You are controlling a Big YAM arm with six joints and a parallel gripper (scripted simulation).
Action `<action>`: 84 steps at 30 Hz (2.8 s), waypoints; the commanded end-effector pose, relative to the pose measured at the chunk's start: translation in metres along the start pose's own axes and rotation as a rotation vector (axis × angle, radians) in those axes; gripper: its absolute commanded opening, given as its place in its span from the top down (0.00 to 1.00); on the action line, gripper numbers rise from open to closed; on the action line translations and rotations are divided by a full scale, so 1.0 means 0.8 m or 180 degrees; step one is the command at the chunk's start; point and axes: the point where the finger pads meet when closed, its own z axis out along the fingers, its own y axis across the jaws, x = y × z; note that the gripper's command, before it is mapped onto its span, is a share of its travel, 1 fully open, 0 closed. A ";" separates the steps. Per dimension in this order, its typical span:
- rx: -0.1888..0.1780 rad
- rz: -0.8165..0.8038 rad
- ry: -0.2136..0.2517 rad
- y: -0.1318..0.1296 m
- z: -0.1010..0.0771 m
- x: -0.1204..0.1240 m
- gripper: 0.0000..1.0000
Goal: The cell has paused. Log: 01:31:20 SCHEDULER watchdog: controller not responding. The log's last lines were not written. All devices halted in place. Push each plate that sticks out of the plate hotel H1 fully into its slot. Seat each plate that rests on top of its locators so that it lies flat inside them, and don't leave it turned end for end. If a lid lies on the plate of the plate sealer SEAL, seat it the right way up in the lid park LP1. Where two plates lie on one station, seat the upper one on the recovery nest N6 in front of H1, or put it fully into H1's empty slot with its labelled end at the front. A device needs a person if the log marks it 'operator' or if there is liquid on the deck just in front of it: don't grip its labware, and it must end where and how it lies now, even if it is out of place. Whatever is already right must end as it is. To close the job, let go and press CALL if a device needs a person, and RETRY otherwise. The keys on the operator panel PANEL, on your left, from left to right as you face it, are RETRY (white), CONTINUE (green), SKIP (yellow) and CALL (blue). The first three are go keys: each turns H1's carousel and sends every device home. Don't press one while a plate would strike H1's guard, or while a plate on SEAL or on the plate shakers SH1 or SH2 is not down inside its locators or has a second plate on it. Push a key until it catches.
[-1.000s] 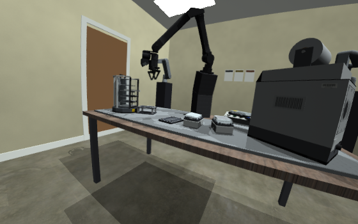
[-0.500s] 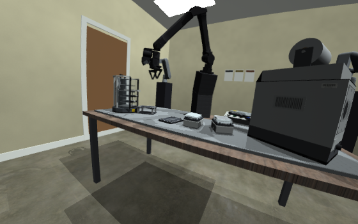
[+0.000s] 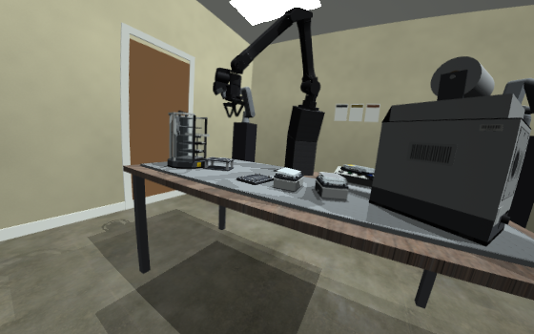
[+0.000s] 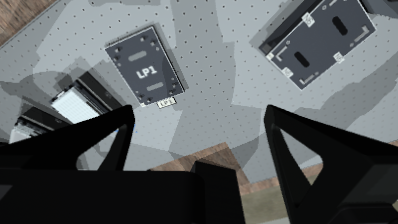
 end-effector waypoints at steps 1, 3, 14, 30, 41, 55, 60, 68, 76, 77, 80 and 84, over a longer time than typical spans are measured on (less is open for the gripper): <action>0.0010 -0.0386 -0.0053 0.023 -0.006 0.002 0.00; 0.0010 -0.0598 -0.0053 0.030 -0.006 0.005 0.00; 0.0007 -0.1283 -0.0052 0.066 -0.006 0.019 0.00; 0.0000 -0.1212 -0.0052 0.120 -0.006 0.041 0.00; -0.0006 -0.1186 0.0042 0.150 0.010 0.064 0.00; -0.0014 -0.1199 -0.0016 0.204 -0.001 0.078 0.00; -0.0021 -0.1207 -0.0052 0.222 -0.006 0.082 0.00; -0.0023 -0.1329 -0.0034 0.247 -0.003 0.095 0.00; -0.0026 -0.2017 -0.0055 0.266 -0.006 0.112 0.00; -0.0027 -0.2123 -0.0055 0.269 -0.006 0.115 0.00; -0.0027 -0.2441 -0.0056 0.278 -0.006 0.125 0.00; -0.0028 -0.2596 -0.0057 0.289 -0.006 0.137 0.00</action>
